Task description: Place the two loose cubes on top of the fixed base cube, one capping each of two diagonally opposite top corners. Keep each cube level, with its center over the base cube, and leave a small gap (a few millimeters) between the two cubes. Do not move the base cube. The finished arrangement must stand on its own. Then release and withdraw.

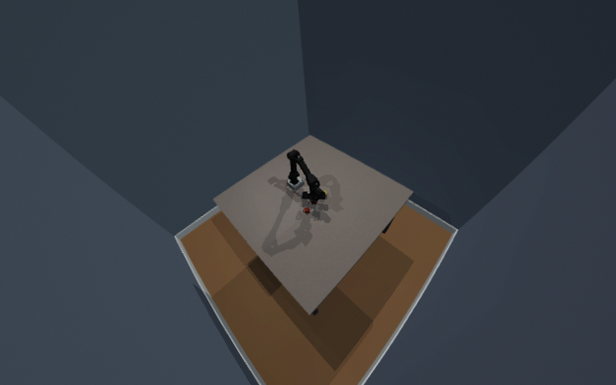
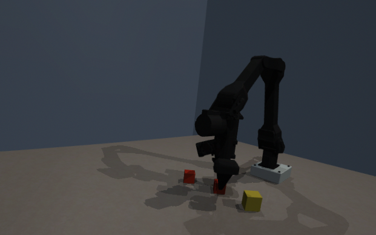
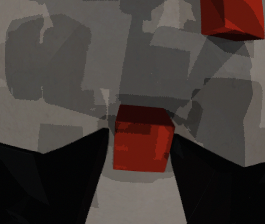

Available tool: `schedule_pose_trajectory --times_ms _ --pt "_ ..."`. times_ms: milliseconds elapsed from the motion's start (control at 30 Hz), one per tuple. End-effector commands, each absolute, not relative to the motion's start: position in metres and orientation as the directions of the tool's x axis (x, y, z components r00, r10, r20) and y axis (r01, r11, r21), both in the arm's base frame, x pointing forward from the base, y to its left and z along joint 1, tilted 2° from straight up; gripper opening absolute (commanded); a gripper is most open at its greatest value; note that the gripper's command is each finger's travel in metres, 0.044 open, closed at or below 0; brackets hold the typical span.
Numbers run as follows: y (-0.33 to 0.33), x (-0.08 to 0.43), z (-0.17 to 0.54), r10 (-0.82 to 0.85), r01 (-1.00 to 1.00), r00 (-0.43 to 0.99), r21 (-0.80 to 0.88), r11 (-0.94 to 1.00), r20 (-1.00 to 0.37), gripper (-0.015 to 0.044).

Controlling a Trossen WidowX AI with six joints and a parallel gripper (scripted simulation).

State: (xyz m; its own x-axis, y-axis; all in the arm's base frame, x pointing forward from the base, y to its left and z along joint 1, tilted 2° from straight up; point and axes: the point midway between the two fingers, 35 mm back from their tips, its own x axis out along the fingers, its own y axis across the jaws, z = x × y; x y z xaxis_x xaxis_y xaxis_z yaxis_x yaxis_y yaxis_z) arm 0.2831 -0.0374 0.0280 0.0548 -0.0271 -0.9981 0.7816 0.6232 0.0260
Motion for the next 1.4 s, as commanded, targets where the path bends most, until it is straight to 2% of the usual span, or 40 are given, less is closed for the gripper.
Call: schedule_pose_trajectory --times_ms 0,1367 --pt "-0.038 0.283 0.027 -0.03 0.78 0.054 0.023 0.625 -0.998 0.0105" --pt "-0.034 0.278 0.137 -0.03 0.778 0.054 0.024 0.628 -0.998 0.0105"
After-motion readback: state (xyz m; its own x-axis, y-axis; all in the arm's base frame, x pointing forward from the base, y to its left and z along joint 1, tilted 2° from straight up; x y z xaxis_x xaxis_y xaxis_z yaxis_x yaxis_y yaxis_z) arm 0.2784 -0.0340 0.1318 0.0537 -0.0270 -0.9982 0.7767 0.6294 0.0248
